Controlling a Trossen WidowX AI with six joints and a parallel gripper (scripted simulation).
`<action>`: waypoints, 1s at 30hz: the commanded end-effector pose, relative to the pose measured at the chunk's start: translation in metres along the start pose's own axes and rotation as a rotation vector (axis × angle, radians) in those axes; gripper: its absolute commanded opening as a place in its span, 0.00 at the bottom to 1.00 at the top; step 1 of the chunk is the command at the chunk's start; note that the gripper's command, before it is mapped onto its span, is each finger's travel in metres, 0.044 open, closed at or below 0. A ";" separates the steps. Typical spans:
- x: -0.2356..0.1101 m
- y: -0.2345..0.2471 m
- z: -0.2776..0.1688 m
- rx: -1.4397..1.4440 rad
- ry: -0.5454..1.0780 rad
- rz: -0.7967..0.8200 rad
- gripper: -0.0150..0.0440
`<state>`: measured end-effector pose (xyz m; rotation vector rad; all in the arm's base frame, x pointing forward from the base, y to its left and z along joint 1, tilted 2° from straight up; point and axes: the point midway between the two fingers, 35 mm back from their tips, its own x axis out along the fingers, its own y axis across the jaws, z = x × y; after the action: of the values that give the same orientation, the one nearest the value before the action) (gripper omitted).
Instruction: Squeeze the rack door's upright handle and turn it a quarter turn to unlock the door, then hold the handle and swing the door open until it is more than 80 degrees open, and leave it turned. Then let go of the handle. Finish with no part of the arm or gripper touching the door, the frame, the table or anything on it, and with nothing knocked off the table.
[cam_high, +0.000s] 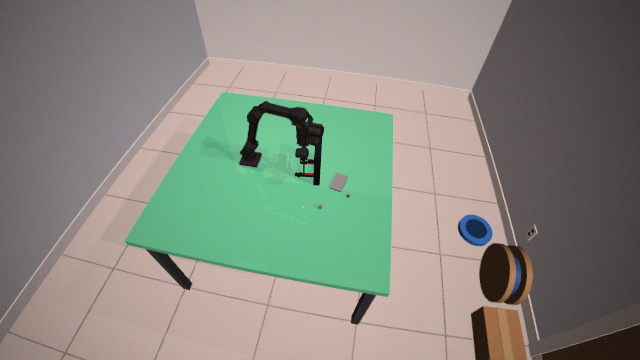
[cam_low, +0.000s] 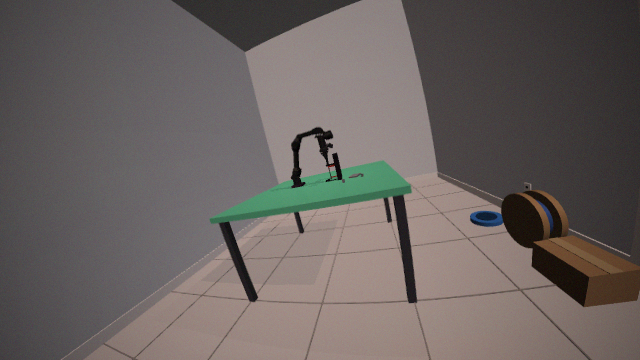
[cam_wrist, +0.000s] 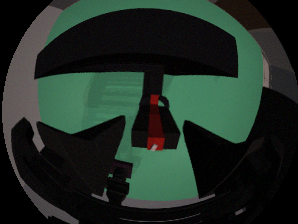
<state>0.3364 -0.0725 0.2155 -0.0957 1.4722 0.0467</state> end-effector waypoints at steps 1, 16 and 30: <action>0.011 0.000 -0.001 0.003 0.031 -0.003 0.74; 0.018 0.000 -0.001 0.001 0.051 -0.007 0.37; 0.018 0.000 -0.001 0.074 0.051 -0.009 0.28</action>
<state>0.3371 -0.0725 0.1991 -0.0921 1.5183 0.0300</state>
